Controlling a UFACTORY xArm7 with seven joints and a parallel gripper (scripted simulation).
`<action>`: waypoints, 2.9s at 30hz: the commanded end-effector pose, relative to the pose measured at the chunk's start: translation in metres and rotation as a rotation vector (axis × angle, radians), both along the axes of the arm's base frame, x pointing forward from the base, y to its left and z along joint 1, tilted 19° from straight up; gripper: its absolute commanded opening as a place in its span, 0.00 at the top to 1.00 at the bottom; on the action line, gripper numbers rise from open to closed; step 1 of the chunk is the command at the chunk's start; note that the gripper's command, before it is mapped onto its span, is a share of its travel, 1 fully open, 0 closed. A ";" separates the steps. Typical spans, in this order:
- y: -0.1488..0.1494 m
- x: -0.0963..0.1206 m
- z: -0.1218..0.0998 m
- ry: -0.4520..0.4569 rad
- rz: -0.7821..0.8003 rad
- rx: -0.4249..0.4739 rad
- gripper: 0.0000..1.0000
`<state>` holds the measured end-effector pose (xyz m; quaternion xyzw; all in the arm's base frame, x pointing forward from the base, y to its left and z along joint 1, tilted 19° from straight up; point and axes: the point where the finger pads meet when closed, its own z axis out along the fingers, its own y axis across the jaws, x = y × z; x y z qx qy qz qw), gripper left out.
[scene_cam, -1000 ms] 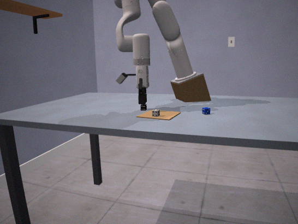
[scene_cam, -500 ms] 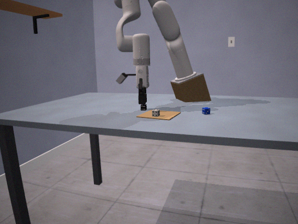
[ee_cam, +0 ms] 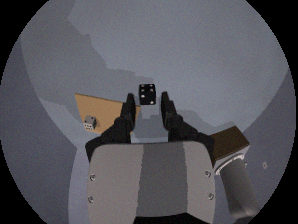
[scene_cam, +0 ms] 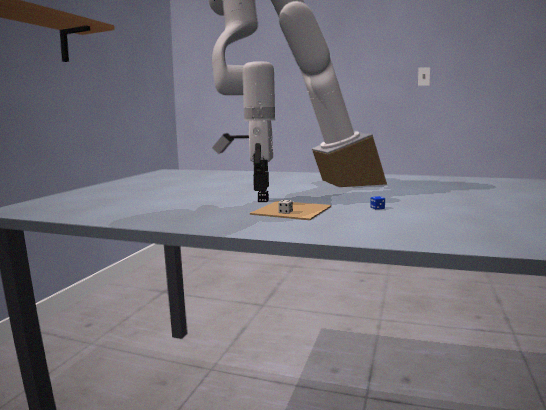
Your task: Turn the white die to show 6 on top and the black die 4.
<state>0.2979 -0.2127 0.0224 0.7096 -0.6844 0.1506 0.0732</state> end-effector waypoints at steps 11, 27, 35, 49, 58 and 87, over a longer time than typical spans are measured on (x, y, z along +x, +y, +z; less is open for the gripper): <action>0.000 0.001 0.001 -0.001 0.001 -0.001 0.58; 0.000 0.001 0.001 -0.001 0.001 -0.001 0.58; 0.000 0.001 0.001 -0.001 0.001 -0.001 0.58; -0.001 0.001 0.000 -0.001 0.001 -0.001 0.58; -0.003 0.002 -0.007 -0.001 0.001 -0.001 0.58; -0.009 0.005 -0.026 -0.001 0.001 -0.001 0.58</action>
